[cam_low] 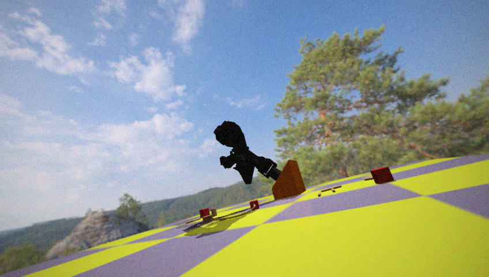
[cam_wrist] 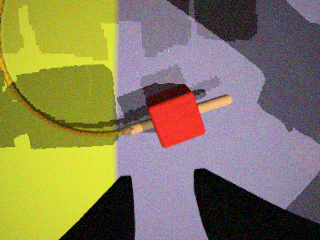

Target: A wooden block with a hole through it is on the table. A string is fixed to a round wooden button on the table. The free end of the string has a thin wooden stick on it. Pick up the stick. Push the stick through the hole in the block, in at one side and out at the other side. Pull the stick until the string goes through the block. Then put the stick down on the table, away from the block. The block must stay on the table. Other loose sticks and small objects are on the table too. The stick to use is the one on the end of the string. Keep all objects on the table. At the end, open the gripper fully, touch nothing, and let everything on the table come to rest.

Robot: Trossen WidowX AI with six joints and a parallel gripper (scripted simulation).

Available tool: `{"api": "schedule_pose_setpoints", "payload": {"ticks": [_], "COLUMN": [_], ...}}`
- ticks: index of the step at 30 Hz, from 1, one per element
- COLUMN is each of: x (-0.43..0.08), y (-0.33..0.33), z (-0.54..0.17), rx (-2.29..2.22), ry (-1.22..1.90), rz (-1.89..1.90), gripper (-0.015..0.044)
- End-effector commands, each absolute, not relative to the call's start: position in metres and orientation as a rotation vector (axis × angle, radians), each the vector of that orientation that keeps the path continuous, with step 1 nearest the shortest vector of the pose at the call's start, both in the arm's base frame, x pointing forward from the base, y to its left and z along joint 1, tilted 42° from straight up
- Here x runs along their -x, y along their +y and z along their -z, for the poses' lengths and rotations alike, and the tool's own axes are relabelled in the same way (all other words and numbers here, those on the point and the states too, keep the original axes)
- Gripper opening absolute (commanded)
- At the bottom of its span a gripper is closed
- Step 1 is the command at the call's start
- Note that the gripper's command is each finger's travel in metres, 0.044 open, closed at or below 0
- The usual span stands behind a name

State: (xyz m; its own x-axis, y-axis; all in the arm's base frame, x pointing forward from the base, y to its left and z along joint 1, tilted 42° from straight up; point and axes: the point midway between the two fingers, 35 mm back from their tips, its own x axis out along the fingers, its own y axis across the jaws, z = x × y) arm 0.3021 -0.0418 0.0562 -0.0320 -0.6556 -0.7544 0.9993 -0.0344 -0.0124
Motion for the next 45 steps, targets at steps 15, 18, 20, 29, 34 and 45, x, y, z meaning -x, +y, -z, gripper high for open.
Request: {"api": "schedule_pose_setpoints", "payload": {"ticks": [15,18,20,29,34,45], "x": [-0.263,-0.262,-0.262,-0.262,-0.263,-0.263], "y": [-0.048,-0.048,-0.048,-0.048,-0.05,-0.061], "z": [-0.06,-0.06,-0.06,-0.06,-0.058,-0.044], "rx": [0.725,0.744,0.744,0.744,0.744,0.743], "ry": [1.638,1.646,1.646,1.646,1.646,1.645], "rz": [0.409,0.388,0.388,0.388,0.388,0.386], "gripper": [0.0121,0.0121,0.0121,0.0121,0.0121,0.0121]}}
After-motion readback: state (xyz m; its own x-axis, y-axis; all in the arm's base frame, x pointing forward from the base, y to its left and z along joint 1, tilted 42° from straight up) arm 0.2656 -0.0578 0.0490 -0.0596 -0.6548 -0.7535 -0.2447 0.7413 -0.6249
